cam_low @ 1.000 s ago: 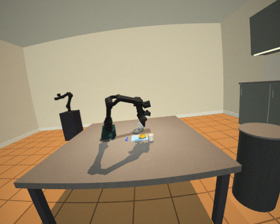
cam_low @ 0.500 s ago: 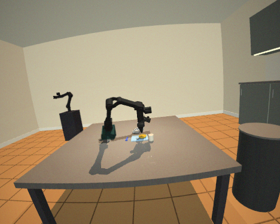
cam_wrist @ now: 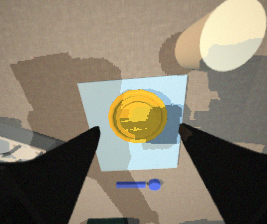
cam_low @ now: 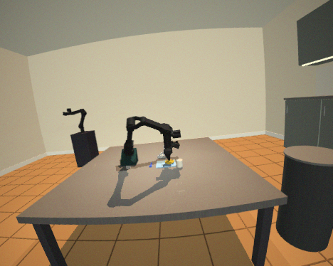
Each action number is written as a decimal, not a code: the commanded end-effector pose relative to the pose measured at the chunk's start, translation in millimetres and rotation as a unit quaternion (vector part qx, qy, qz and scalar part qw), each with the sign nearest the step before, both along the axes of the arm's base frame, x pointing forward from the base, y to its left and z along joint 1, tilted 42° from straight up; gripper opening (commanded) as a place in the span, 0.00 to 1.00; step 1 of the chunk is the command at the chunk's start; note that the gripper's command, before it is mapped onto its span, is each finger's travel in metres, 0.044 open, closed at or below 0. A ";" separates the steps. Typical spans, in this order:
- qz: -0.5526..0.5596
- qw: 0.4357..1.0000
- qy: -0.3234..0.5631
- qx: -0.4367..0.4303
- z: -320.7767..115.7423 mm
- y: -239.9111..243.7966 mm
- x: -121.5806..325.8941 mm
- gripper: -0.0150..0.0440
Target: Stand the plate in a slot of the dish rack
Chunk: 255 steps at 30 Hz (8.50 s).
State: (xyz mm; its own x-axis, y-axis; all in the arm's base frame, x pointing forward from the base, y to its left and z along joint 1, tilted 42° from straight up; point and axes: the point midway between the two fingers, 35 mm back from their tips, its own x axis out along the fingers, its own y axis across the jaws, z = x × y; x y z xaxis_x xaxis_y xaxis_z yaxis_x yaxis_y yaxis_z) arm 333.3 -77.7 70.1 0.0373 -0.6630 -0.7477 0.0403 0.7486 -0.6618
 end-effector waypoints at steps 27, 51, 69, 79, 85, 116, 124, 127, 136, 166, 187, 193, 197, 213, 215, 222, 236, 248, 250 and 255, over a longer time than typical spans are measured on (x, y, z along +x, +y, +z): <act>0.002 1.000 0.003 -0.004 -27.0 -23.3 0.2 0.92; 0.003 1.000 0.003 0.002 0.6 5.9 8.6 0.30; 0.003 1.000 0.004 0.004 58.8 62.1 12.2 0.25; 0.003 1.000 0.004 0.001 87.6 87.8 10.2 0.25; 0.002 1.000 0.004 0.000 97.7 96.1 8.7 0.25; -0.154 0.983 -0.095 0.027 6.4 176.2 -98.8 0.25; -0.133 0.988 -0.010 0.080 -14.7 165.5 -100.7 0.25; -0.122 0.987 0.018 0.103 -22.0 162.1 -101.3 0.25; -0.079 0.976 0.088 0.181 -42.5 153.3 -102.4 0.25; 0.169 0.874 0.143 0.433 -88.8 130.9 -96.2 0.25; 0.400 0.772 0.031 0.493 -98.4 113.8 -85.7 0.25; 0.465 0.743 -0.012 0.482 -97.6 108.1 -83.2 0.25; 0.507 0.722 -0.040 0.468 -96.4 103.9 -82.3 0.25; 0.664 0.640 -0.139 0.362 -87.6 85.9 -84.7 0.25; 0.681 0.629 -0.150 0.343 -86.0 83.6 -85.3 0.25; 0.693 0.622 -0.159 0.328 -84.8 81.9 -85.8 0.25; 0.690 0.625 -0.156 0.330 -93.9 91.7 -80.1 0.25; 0.692 0.624 -0.157 0.327 -100.7 99.5 -74.9 0.25; 0.693 0.624 -0.157 0.327 -101.3 100.1 -74.6 0.25; 0.694 0.623 -0.158 0.325 -108.3 108.1 -71.5 0.25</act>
State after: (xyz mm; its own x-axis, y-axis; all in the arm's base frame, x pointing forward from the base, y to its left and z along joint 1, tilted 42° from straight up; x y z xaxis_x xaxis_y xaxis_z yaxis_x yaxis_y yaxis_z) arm 262.5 23.9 -33.3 0.4561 0.6068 -0.6510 -0.8899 0.3137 -0.3311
